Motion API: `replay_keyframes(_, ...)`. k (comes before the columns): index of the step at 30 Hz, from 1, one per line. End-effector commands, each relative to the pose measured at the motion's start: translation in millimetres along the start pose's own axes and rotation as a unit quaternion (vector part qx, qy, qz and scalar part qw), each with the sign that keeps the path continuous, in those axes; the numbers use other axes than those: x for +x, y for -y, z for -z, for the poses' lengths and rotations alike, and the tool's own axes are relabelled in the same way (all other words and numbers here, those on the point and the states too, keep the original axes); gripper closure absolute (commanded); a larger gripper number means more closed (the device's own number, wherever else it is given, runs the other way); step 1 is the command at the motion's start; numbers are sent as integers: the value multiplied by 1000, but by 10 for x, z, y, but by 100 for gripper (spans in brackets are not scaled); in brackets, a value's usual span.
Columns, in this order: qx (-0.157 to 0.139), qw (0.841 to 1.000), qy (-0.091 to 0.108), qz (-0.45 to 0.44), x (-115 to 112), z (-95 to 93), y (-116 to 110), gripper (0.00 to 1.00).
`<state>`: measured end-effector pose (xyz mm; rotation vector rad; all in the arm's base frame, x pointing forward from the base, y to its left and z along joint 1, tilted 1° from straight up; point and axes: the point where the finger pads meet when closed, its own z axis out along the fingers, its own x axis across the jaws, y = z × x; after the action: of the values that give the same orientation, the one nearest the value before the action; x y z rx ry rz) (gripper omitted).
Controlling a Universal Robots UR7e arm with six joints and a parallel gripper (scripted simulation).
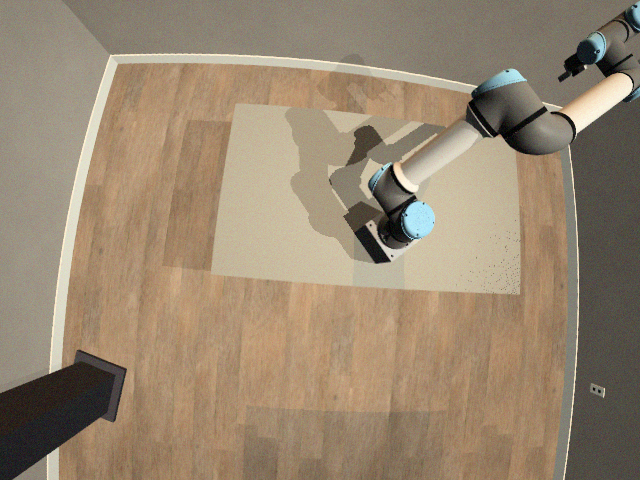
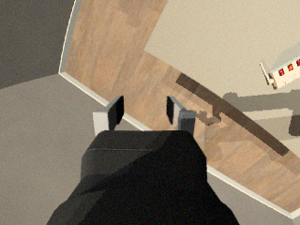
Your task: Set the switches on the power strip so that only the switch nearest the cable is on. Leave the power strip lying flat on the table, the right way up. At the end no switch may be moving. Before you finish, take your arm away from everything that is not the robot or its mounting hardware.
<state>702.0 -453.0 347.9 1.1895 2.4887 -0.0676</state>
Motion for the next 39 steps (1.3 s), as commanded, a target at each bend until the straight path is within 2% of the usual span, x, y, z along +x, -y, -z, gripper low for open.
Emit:
replay_keyframes(1, 0, 1000, 1, 0, -5, 14, -2, 0)
replay_keyframes(26, 0, 1000, -1, -7, 20, -24, 9, 0)
replay_keyframes(34, 1, 1000, -3, -30, 71, -103, 36, 0)
replay_keyframes(39, 4, 998, -8, -65, 160, -243, 80, 0)
